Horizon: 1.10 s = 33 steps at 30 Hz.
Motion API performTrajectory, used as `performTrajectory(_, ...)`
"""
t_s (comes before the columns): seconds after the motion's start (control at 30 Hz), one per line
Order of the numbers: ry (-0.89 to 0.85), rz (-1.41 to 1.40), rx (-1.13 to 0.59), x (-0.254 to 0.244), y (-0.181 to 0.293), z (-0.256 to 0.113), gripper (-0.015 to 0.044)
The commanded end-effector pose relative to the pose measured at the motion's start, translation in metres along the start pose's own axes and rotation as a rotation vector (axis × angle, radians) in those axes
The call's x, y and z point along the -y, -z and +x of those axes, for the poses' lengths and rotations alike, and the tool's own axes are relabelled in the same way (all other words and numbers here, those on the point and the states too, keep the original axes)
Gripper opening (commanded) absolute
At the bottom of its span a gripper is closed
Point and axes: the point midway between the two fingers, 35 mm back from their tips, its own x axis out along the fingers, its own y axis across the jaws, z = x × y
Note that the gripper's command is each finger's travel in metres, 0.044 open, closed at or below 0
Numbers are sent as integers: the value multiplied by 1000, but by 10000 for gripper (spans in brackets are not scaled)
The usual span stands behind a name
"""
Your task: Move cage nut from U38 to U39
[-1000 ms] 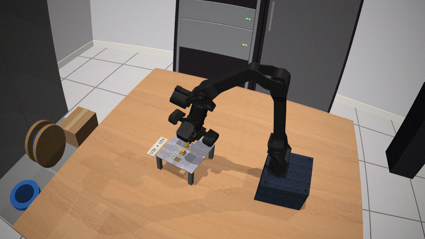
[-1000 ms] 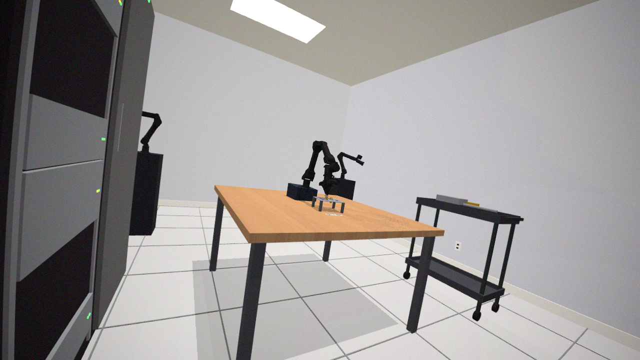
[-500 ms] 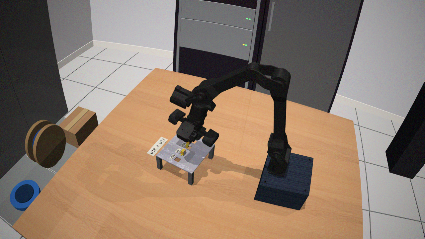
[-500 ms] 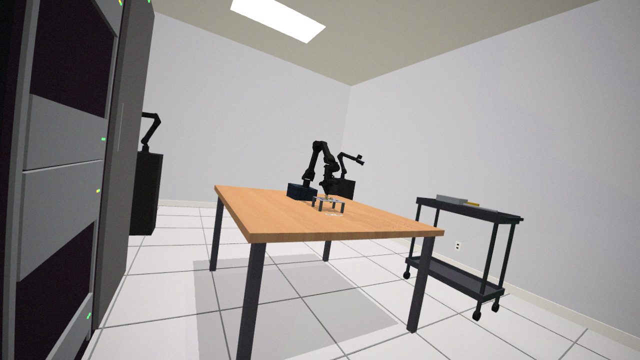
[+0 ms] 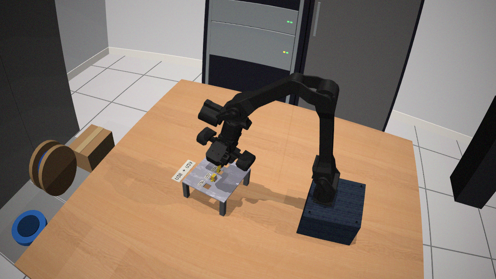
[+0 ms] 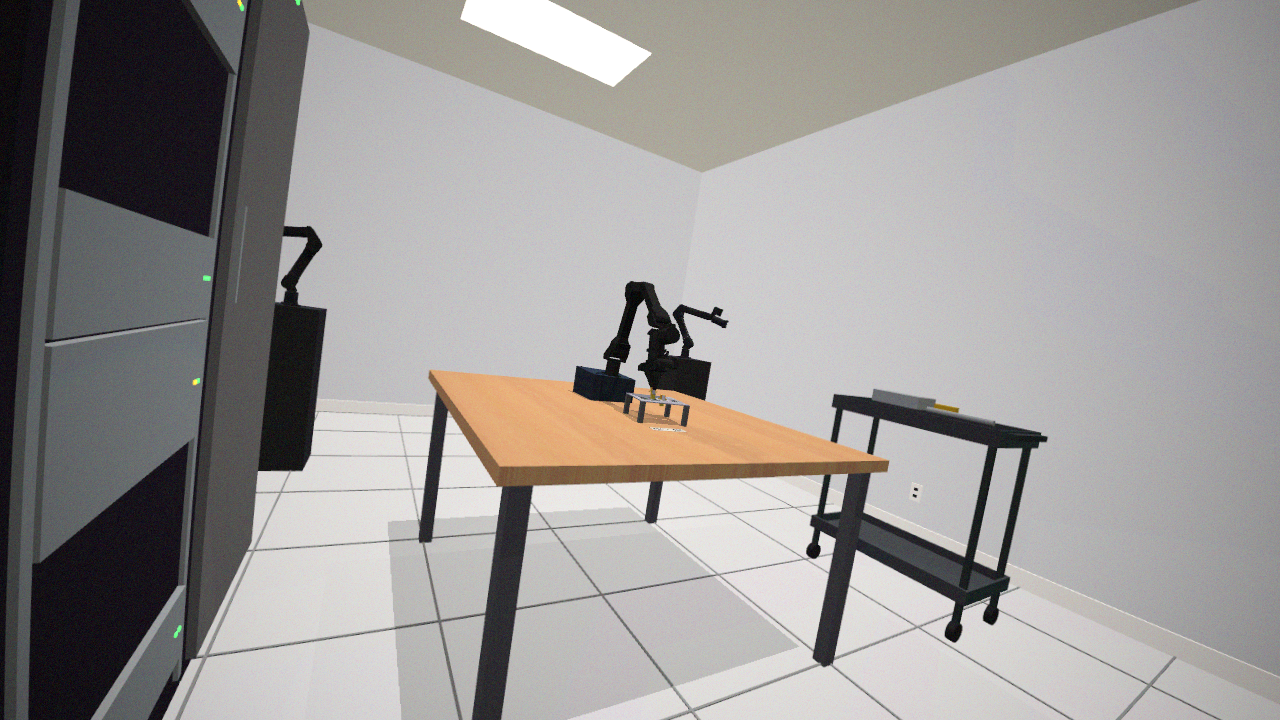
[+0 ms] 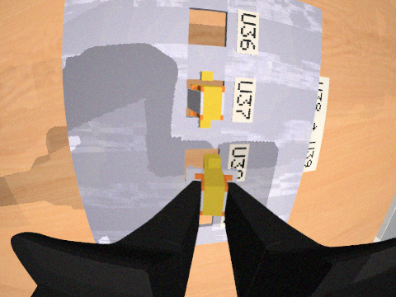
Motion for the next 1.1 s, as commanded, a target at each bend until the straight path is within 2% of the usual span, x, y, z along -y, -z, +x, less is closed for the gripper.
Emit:
performTrajectory(0.0, 1, -4, 4, 0, -1, -1, 35)
performTrajectory(1.07, 1, -4, 4, 1, -1, -5, 35)
